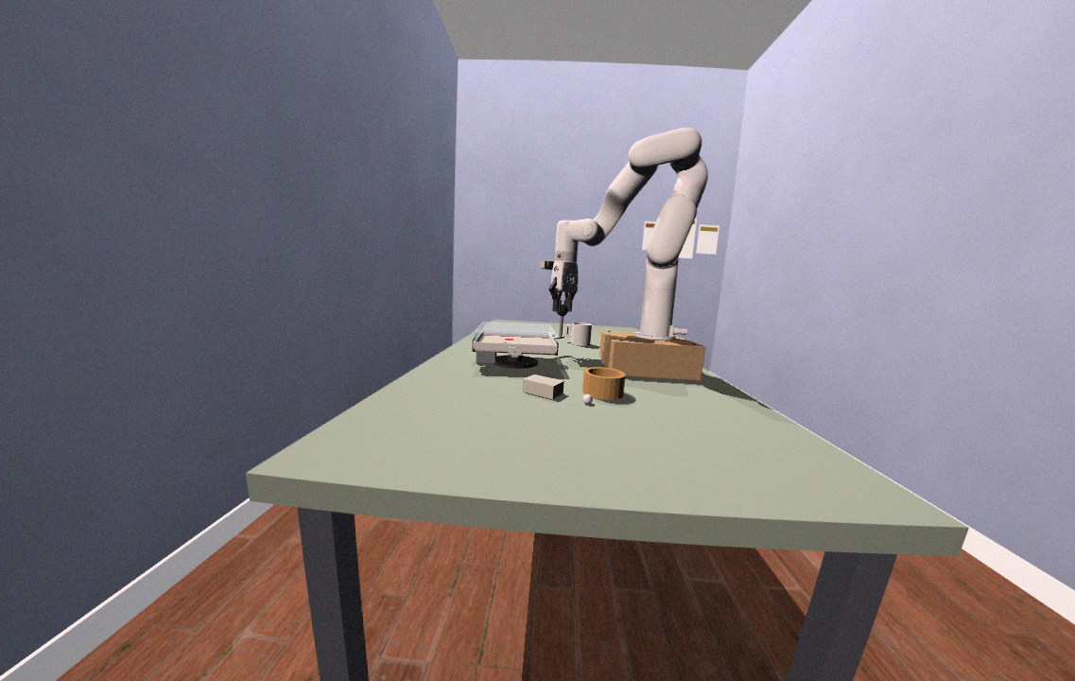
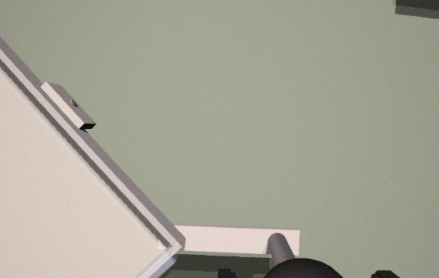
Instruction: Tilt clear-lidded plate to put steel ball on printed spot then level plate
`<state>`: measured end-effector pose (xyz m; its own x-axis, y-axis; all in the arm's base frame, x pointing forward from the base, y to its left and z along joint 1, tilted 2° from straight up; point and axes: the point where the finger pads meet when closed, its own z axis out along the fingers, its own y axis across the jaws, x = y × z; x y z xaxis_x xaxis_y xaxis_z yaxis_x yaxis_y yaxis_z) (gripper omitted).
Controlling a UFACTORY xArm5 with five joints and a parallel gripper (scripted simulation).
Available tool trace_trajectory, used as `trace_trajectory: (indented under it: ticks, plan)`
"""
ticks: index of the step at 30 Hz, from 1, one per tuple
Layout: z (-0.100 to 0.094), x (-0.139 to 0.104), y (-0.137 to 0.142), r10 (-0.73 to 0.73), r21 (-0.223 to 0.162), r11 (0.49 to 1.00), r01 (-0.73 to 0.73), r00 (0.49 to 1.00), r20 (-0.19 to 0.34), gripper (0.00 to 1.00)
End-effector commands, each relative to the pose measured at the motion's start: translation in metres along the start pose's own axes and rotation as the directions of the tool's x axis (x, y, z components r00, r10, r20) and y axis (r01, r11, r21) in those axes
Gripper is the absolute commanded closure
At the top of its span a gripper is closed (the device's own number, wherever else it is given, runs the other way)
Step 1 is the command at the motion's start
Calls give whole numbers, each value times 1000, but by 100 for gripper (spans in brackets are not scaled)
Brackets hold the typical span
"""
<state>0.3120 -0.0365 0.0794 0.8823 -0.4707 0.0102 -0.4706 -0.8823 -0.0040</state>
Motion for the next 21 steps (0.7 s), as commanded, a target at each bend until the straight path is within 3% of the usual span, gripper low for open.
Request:
trace_trajectory:
  ticks: [1,21]
  plan:
    - [3,1,0,0,1,1000,0,1000,-3,38]
    - [13,1,0,0,1,1000,0,1000,-3,38]
